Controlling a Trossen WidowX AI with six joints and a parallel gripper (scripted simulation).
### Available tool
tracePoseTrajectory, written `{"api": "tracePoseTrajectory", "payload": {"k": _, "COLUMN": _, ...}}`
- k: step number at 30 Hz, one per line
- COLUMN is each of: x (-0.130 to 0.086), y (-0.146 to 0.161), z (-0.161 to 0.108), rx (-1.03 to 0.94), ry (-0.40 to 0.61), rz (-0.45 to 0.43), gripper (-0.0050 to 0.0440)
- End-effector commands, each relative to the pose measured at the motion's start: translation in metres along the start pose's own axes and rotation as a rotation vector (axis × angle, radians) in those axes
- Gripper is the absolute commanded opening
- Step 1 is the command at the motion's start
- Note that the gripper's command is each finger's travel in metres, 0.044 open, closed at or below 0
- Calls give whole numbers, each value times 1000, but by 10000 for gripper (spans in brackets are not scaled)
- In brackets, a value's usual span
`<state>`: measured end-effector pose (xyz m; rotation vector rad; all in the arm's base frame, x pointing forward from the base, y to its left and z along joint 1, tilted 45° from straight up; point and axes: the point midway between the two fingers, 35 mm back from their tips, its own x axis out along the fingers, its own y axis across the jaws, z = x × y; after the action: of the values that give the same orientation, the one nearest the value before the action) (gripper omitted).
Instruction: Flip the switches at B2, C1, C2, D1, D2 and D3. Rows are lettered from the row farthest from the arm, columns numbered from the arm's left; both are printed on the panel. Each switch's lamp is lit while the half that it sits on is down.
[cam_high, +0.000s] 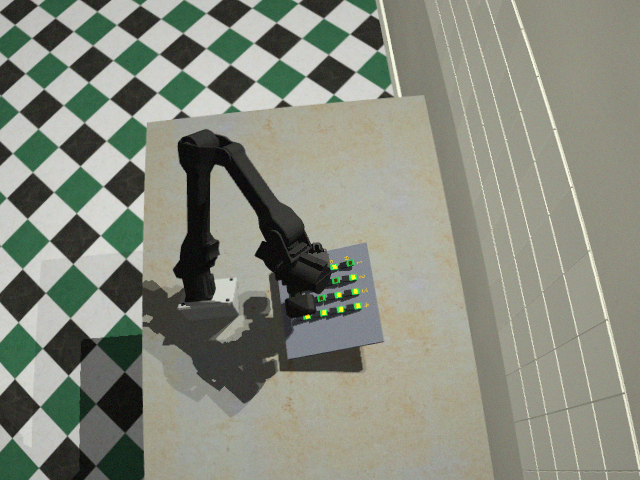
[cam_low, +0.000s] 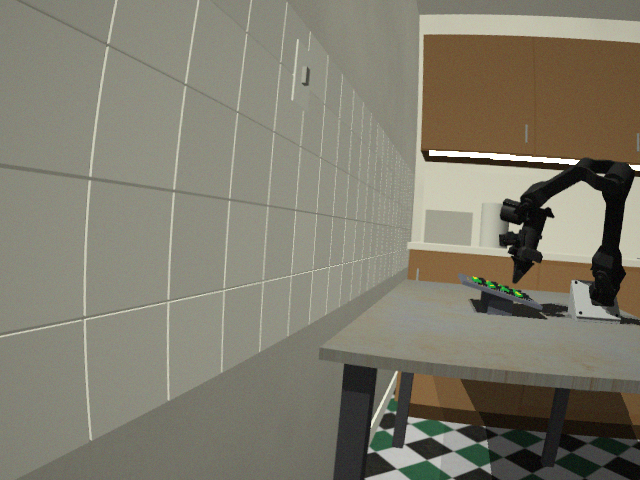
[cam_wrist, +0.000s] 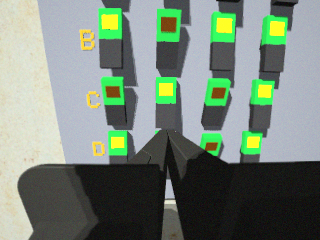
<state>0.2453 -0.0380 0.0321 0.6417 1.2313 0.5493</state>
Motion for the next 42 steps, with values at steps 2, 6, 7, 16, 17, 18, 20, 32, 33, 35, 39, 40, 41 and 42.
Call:
{"api": "tracePoseTrajectory", "payload": {"k": 2, "x": 5, "y": 0, "z": 0, "rx": 2, "ry": -2, "rz": 1, "gripper": -50}}
{"api": "tracePoseTrajectory", "payload": {"k": 6, "x": 11, "y": 0, "z": 0, "rx": 3, "ry": -2, "rz": 2, "gripper": -50}}
{"api": "tracePoseTrajectory", "payload": {"k": 7, "x": 11, "y": 0, "z": 0, "rx": 3, "ry": -2, "rz": 2, "gripper": -50}}
{"api": "tracePoseTrajectory", "payload": {"k": 16, "x": 16, "y": 0, "z": 1, "rx": 0, "ry": -3, "rz": -1, "gripper": -50}}
{"api": "tracePoseTrajectory", "payload": {"k": 17, "x": 16, "y": 0, "z": 1, "rx": -2, "ry": -5, "rz": -2, "gripper": -50}}
{"api": "tracePoseTrajectory", "payload": {"k": 18, "x": 16, "y": 0, "z": 1, "rx": -3, "ry": -6, "rz": -3, "gripper": -50}}
{"api": "tracePoseTrajectory", "payload": {"k": 20, "x": 14, "y": 0, "z": 4, "rx": -11, "ry": -11, "rz": -8, "gripper": -50}}
{"api": "tracePoseTrajectory", "payload": {"k": 32, "x": 16, "y": 0, "z": 1, "rx": -3, "ry": -5, "rz": -3, "gripper": -50}}
{"api": "tracePoseTrajectory", "payload": {"k": 33, "x": 17, "y": 0, "z": 0, "rx": 1, "ry": -2, "rz": 0, "gripper": -50}}
{"api": "tracePoseTrajectory", "payload": {"k": 35, "x": 18, "y": 0, "z": 0, "rx": 2, "ry": -1, "rz": 1, "gripper": -50}}
{"api": "tracePoseTrajectory", "payload": {"k": 39, "x": 18, "y": 0, "z": 0, "rx": 0, "ry": -3, "rz": -1, "gripper": -50}}
{"api": "tracePoseTrajectory", "payload": {"k": 40, "x": 18, "y": 0, "z": 0, "rx": 0, "ry": -3, "rz": -1, "gripper": -50}}
{"api": "tracePoseTrajectory", "payload": {"k": 41, "x": 18, "y": 0, "z": 0, "rx": 0, "ry": -3, "rz": -1, "gripper": -50}}
{"api": "tracePoseTrajectory", "payload": {"k": 42, "x": 18, "y": 0, "z": 0, "rx": 0, "ry": -3, "rz": -1, "gripper": -50}}
